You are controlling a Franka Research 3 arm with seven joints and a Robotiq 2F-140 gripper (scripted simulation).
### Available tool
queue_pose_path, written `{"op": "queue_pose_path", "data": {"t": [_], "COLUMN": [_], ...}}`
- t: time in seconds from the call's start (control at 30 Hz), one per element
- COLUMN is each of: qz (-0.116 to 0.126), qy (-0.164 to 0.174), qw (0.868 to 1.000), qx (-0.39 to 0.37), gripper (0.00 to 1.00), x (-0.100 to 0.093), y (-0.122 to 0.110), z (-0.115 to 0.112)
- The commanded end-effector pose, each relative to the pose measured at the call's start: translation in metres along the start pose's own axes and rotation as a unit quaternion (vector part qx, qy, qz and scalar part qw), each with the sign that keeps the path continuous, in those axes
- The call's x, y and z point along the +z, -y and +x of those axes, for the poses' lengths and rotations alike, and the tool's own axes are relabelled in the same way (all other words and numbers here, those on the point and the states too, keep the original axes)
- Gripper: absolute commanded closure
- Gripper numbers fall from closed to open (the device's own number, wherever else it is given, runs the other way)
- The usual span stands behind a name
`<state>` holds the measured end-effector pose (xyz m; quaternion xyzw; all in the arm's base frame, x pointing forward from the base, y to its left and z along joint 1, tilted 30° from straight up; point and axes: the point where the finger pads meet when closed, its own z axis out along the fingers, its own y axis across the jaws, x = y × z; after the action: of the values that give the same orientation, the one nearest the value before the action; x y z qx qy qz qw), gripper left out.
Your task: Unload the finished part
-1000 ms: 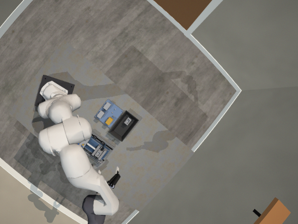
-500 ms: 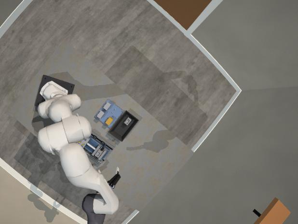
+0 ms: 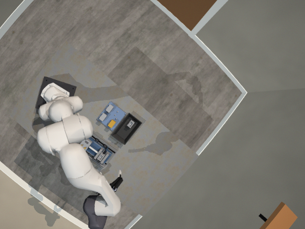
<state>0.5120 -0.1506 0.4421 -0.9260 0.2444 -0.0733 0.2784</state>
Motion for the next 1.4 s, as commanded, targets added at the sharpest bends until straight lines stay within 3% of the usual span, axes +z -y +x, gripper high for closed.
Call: {"op": "queue_pose_path", "data": {"t": [0.0,1.37], "qz": [-0.003,-0.008], "qy": [-0.004,-0.033], "qw": [1.0,0.995], "qx": [0.015,0.096], "gripper": [0.0,0.0], "x": [0.0,0.009], "y": [-0.001,-0.013], "z": [0.002,-0.008]}}
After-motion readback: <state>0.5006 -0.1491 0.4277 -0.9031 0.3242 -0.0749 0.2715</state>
